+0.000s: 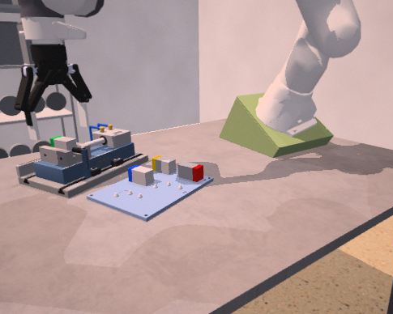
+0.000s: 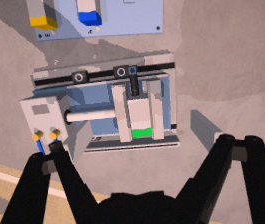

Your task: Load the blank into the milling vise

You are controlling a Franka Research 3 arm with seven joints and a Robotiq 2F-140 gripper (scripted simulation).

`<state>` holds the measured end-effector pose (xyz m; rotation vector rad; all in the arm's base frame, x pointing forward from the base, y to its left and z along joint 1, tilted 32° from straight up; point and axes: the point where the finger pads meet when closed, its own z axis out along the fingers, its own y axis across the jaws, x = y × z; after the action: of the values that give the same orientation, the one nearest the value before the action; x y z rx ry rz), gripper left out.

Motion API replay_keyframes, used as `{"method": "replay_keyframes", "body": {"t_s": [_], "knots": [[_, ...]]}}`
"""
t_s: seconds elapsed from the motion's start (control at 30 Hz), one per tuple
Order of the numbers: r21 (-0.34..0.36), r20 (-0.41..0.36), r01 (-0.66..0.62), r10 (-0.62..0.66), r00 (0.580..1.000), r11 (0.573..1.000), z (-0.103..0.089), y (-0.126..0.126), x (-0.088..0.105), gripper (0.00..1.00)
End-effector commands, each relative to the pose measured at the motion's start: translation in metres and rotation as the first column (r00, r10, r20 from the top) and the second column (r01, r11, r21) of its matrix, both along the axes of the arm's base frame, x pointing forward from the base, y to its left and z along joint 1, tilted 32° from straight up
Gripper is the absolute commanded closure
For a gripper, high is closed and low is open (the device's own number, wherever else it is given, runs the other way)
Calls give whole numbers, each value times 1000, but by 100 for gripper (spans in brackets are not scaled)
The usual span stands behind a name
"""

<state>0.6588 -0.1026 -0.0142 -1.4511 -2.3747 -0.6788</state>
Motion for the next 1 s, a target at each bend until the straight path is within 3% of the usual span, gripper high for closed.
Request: {"method": "replay_keyframes", "body": {"t_s": [0.0, 0.97], "knots": [[2, 0, 0, 0, 1000, 1000, 1, 0, 0, 0], [2, 0, 0, 0, 1000, 1000, 4, -1, 0, 0]]}}
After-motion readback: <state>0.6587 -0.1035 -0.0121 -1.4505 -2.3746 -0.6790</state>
